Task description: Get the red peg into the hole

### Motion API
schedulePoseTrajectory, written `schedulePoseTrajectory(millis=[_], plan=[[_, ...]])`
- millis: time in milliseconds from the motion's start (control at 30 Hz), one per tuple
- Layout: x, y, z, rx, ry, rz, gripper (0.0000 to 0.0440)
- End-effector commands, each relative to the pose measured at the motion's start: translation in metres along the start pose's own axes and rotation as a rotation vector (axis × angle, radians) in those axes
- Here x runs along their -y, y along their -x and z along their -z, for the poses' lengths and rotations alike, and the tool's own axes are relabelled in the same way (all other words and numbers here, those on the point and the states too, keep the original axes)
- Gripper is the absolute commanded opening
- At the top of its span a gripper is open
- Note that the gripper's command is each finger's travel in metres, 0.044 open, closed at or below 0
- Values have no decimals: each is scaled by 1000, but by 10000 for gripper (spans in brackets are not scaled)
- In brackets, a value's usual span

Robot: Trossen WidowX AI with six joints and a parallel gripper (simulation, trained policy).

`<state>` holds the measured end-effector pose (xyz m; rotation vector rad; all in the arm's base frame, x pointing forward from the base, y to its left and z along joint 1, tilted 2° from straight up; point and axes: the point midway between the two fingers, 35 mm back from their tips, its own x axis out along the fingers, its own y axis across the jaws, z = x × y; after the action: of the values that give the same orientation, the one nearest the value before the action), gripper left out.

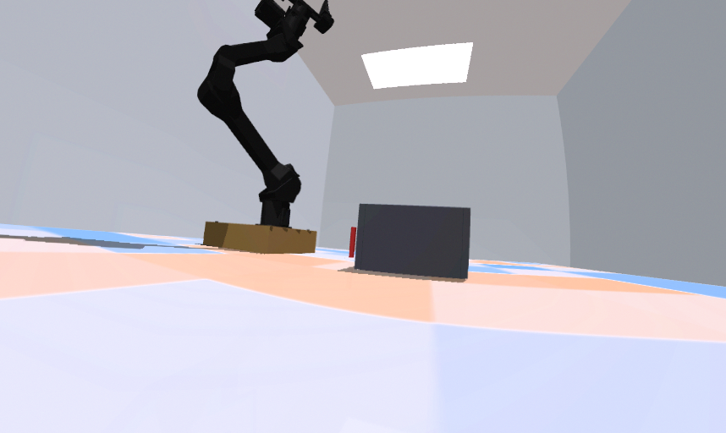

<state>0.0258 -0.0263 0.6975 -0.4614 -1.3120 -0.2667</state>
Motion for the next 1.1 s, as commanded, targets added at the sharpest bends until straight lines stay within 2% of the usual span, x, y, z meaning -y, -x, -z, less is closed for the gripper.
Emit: schedulePoseTrajectory(millis=[0, 467, 767, 1067], plan=[[-38, 4, -2, -17, -51, -104, 440], [-185, 50, 16, -200, -261, -500, 440], [-261, 99, 43, -413, -387, -695, 440], [-317, 157, 73, -675, -507, -830, 440]])
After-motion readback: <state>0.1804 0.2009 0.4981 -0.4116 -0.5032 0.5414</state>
